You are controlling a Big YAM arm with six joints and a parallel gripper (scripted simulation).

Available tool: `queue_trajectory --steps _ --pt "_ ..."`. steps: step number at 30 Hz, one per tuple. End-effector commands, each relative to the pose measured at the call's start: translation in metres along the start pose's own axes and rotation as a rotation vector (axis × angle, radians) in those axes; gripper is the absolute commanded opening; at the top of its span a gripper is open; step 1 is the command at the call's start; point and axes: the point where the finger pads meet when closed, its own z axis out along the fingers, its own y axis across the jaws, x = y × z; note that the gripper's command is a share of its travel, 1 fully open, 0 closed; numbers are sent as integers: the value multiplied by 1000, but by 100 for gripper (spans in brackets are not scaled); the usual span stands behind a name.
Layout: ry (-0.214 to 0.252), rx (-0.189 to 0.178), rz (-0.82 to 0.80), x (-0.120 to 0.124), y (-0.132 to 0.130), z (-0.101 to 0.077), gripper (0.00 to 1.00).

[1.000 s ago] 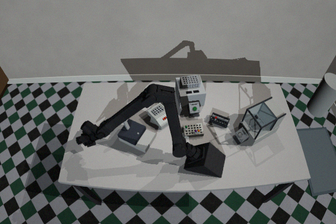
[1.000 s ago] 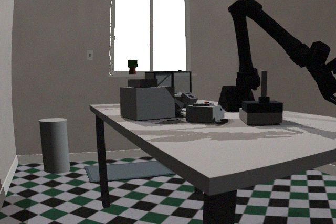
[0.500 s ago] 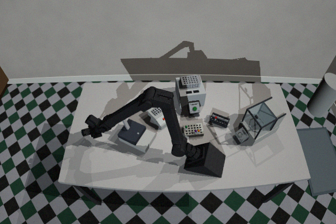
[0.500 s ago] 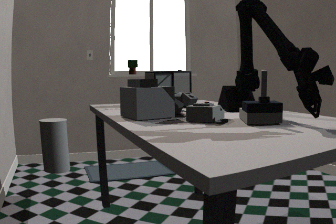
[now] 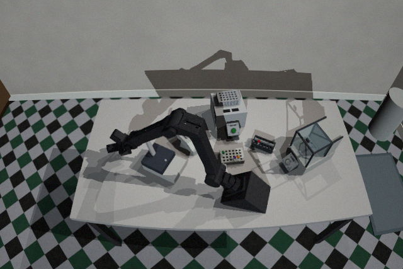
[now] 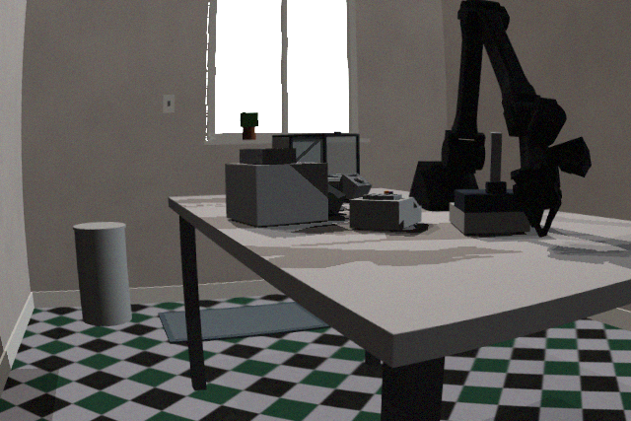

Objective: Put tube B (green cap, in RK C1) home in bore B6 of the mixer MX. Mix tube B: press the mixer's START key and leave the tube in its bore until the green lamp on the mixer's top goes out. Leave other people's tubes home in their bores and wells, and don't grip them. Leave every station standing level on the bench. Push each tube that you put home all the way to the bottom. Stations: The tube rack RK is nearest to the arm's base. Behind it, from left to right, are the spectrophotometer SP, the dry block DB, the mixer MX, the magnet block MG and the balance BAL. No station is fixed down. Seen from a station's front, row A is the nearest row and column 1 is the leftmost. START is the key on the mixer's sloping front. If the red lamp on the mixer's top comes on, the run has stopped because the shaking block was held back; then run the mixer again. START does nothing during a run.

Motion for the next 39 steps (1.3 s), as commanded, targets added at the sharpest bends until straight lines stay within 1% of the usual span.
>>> queue_trajectory --steps 1,2,3,4,5,6,7,8,9,10,12,13,14,15,16,17,18,19,20,21,22,23,24,25,26,27,29,30,31,32,33,34,35,36,38,39 --pt "63 59 39 13 -37 9 36" --pt "75 61 43 20 -41 10 36" --pt "97 32 38 43 -28 13 36" --pt "89 40 39 52 -30 14 36" --pt "105 56 46 43 -51 12 36" --pt "142 59 50 52 -54 12 36" --pt "146 54 51 59 -56 13 36" --pt "182 17 38 89 -35 14 36" --pt "164 35 27 92 -42 14 36" --pt "215 16 53 105 -40 13 36" --pt "215 16 53 105 -40 13 36" --pt "216 56 64 92 -67 11 36" --pt "220 51 65 99 -68 11 36" --pt "250 17 44 126 -51 11 36" --pt "252 49 75 116 -73 9 36" --pt "289 52 84 124 -76 8 36" --pt "297 43 87 134 -75 7 36" --pt "328 8 69 161 -57 5 36" --pt "310 26 65 165 -64 5 36" --pt "310 26 65 170 -66 4 36" --pt "359 6 81 182 -63 1 36" --pt "360 49 109 171 -89 -1 36" --pt "366 41 108 179 -90 -2 36" --pt "398 3 96 206 -70 -6 36" --pt "382 22 93 209 -76 -7 36" --pt "428 3 116 220 -74 -11 36" --pt "428 3 116 220 -74 -11 36" --pt "430 46 140 209 -99 -12 36" --pt "434 41 145 216 -101 -15 36" --pt "465 3 131 242 -81 -19 36" --pt "463 40 161 232 -104 -21 36" --pt "497 43 177 240 -107 -24 36" --pt "505 35 185 249 -105 -27 36" --pt "533 -2 172 273 -86 -33 36" --pt "518 16 166 281 -94 -36 36" --pt "561 -3 192 291 -90 -42 36"
